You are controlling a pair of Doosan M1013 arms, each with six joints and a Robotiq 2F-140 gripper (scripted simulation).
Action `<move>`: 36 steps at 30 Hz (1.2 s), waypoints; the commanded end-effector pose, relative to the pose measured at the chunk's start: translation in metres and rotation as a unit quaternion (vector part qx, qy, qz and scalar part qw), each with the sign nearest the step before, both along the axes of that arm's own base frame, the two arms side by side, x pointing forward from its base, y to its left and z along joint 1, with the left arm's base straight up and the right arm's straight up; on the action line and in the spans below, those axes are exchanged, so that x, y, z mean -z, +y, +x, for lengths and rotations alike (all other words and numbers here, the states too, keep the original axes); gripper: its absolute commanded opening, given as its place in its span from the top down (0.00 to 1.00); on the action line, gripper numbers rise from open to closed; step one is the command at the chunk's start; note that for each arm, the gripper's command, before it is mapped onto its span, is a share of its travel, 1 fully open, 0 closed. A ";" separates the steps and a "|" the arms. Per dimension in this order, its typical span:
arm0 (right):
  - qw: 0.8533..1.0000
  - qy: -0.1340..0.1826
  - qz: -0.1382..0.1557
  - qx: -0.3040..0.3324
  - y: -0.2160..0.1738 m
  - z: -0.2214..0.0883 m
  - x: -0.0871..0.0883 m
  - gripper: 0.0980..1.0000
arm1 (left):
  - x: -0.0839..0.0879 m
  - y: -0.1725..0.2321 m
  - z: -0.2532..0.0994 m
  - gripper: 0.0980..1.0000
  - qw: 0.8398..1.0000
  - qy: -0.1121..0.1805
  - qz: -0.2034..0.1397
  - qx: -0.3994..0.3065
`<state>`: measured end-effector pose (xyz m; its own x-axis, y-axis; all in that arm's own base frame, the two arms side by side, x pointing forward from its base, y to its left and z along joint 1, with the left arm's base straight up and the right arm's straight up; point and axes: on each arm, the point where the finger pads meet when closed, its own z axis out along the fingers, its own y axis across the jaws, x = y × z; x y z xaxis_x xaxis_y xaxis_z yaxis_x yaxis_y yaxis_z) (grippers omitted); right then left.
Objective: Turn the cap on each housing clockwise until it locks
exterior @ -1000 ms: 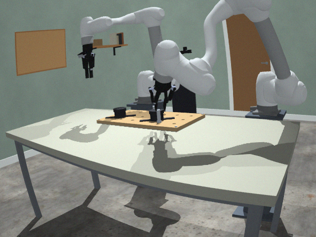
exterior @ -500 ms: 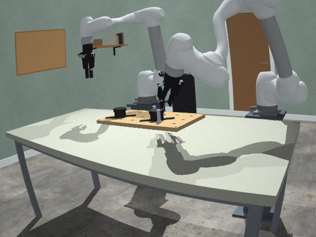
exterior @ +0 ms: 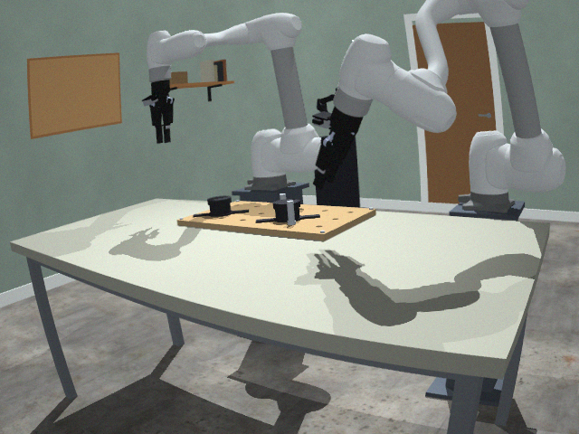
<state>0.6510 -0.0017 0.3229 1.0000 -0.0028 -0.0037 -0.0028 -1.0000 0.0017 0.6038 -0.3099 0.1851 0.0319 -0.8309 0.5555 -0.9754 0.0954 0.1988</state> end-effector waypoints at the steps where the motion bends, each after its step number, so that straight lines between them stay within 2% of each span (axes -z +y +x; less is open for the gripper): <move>1: 1.000 -0.001 0.000 0.000 0.000 0.000 -0.001 0.75 | -0.012 0.024 0.004 0.75 0.998 0.010 0.027 -0.059; 8: 1.000 -0.001 0.000 0.000 0.000 0.000 -0.001 0.75 | -0.028 0.061 0.010 0.75 0.986 0.025 0.065 -0.149; 12: 1.000 -0.001 0.000 0.000 0.000 0.000 -0.001 0.75 | -0.031 0.068 0.010 0.75 0.982 0.031 0.073 -0.169; 19: 1.000 -0.001 0.000 0.000 0.000 0.000 -0.001 0.75 | -0.045 0.099 0.015 0.75 0.963 0.044 0.104 -0.243; 25: 1.000 -0.001 0.000 0.000 0.000 0.000 -0.001 0.75 | -0.058 0.127 0.019 0.75 0.941 0.056 0.130 -0.308; 27: 1.000 -0.001 0.000 0.000 0.000 0.000 -0.001 0.75 | -0.058 0.127 0.019 0.75 0.941 0.056 0.130 -0.308; 36: 1.000 -0.001 0.000 0.000 0.000 0.000 -0.001 0.75 | -0.077 0.172 0.026 0.75 0.891 0.075 0.173 -0.412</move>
<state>0.6510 -0.0017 0.3229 1.0000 -0.0028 -0.0037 -0.0028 -1.0000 0.0017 0.6270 -0.1543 0.2542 0.7076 -0.6630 0.2443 -0.7065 -0.6697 0.2288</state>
